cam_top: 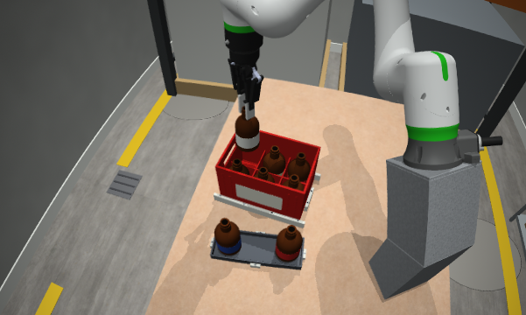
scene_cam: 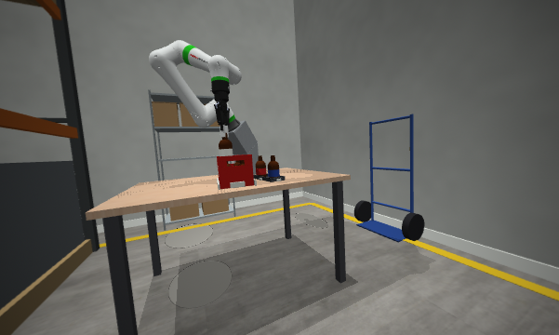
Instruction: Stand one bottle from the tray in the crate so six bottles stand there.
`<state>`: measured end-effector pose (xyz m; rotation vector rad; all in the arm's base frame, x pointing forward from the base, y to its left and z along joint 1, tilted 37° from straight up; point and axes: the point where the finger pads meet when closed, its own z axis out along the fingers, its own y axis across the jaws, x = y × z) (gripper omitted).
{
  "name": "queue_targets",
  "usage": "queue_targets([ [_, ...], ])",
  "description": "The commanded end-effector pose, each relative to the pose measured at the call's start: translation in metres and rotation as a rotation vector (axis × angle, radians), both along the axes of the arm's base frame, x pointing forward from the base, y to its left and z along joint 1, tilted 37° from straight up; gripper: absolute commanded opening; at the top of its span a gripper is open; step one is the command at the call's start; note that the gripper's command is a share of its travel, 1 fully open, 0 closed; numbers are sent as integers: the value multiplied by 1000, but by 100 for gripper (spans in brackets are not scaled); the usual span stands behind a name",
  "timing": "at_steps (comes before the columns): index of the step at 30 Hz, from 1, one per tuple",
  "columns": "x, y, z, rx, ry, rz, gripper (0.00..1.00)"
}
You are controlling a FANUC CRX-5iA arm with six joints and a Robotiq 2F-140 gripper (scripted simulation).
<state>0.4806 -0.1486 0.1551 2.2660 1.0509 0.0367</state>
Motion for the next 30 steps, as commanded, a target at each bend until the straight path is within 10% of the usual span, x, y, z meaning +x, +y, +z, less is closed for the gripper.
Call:
queue_targets([
  [1,0,0,0,0,0,0,0],
  [30,1,-2,-3,0,0,0,0],
])
